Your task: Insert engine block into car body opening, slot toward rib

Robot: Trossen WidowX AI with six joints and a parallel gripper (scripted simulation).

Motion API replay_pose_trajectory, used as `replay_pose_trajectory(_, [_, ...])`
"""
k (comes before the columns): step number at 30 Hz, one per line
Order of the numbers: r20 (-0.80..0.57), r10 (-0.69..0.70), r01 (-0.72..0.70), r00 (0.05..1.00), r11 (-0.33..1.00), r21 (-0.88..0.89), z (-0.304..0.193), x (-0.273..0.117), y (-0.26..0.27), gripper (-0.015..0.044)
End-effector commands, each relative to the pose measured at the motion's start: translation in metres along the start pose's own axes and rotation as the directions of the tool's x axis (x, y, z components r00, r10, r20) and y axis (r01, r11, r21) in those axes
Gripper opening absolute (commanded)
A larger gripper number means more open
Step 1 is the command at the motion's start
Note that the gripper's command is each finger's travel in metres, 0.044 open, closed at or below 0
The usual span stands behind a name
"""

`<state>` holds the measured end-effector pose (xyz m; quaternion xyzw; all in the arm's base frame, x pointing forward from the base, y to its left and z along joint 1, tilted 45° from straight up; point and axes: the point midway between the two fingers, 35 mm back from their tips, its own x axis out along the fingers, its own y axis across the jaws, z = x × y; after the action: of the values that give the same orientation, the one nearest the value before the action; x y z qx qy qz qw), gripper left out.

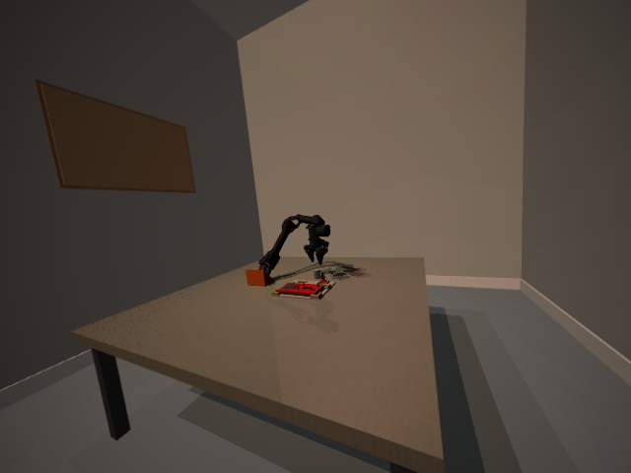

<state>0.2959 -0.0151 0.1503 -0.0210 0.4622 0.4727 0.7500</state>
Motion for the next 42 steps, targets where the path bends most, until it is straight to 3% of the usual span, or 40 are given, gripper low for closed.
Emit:
replay_pose_trajectory(1, [0.006, 0.0, 0.0, 1.0, 1.0, 0.003, 0.0, 0.008, 0.001, 0.044])
replay_pose_trajectory(42, [0.009, 0.001, -0.001, 1.0, 1.0, 0.002, 0.001, 0.075, 0.002, 0.044])
